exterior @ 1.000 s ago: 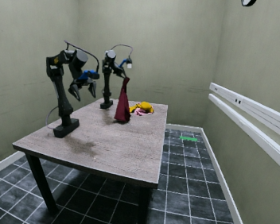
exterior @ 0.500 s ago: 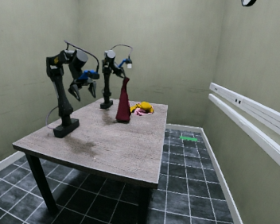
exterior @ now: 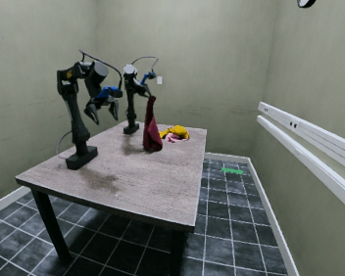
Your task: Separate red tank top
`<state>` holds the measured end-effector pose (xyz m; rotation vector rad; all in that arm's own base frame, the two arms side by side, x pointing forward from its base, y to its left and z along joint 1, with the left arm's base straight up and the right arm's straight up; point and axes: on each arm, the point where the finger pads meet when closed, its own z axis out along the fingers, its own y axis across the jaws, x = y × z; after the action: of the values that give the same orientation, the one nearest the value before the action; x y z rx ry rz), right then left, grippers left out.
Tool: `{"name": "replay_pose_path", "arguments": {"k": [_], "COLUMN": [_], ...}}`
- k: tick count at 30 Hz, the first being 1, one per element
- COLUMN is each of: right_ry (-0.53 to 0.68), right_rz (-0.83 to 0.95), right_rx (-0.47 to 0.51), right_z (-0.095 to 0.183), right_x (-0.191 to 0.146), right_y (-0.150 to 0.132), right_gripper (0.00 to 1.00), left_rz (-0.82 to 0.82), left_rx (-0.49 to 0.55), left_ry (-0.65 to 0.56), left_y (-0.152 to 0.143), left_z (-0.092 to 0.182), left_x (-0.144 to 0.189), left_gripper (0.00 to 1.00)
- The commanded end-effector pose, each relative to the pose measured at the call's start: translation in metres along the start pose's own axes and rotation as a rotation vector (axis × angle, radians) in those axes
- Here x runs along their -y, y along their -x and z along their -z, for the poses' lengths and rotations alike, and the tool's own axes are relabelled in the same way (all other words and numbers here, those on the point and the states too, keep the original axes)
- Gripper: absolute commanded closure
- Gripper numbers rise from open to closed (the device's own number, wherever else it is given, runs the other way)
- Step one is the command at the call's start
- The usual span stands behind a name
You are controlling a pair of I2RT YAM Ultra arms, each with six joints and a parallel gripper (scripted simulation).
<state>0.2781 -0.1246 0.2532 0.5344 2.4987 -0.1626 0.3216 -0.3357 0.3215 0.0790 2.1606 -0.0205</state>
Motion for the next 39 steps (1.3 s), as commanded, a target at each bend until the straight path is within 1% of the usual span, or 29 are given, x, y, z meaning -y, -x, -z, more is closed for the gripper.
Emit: {"name": "replay_pose_path", "arguments": {"k": [1, 3, 5, 7, 11, 16, 17, 20, 28, 30, 31, 32, 39], "right_ry": [0.006, 0.006, 0.006, 0.006, 0.006, 0.006, 0.006, 0.006, 0.006, 0.006, 0.006, 0.006, 0.006], "right_rz": [0.006, 0.006, 0.006, 0.006, 0.006, 0.006, 0.006, 0.006, 0.006, 0.006, 0.006, 0.006, 0.006], "right_rx": [0.099, 0.099, 0.099, 0.099, 0.099, 0.099, 0.099, 0.099, 0.099, 0.099, 0.099, 0.099, 0.099], "right_z": [0.021, 0.021, 0.021, 0.021, 0.021, 0.021, 0.021, 0.021, 0.021, 0.021, 0.021, 0.021, 0.021], "right_x": [-0.001, -0.001, -0.001, -0.001, -0.001, -0.001, -0.001, -0.001, -0.001, -0.001, -0.001, -0.001, -0.001], "right_y": [0.022, 0.022, 0.022, 0.022, 0.022, 0.022, 0.022, 0.022, 0.022, 0.022, 0.022, 0.022, 0.022], "right_gripper": [0.08, 0.08, 0.08, 0.08, 0.08, 0.08, 0.08, 0.08, 0.08, 0.08, 0.08, 0.08, 0.08], "left_rz": [0.072, 0.077, 0.108, 0.098, 0.048, 0.058, -0.015, -0.001, -0.011, -0.011, -0.002, -0.012, -0.041], "left_rx": [0.128, 0.168, 0.217, 0.213, 0.165, 0.173, 0.117, 0.088, -0.016, -0.016, -0.01, -0.03, -0.127], "left_ry": [-0.012, -0.019, -0.005, -0.008, -0.019, -0.029, 0.028, -0.012, -0.027, -0.027, -0.034, -0.029, -0.031], "left_y": [0.024, 0.022, 0.027, 0.023, 0.011, 0.014, -0.014, -0.008, -0.032, -0.032, -0.027, -0.034, -0.061], "left_z": [0.018, 0.024, 0.028, 0.028, 0.026, 0.029, -0.005, 0.0, -0.023, -0.023, -0.019, -0.027, -0.05], "left_x": [-0.007, 0.001, -0.002, -0.001, 0.002, 0.003, 0.012, 0.017, 0.026, 0.026, 0.024, 0.028, 0.034], "left_gripper": [1.0, 1.0, 1.0, 1.0, 1.0, 1.0, 1.0, 1.0, 1.0, 1.0, 1.0, 1.0, 1.0]}}
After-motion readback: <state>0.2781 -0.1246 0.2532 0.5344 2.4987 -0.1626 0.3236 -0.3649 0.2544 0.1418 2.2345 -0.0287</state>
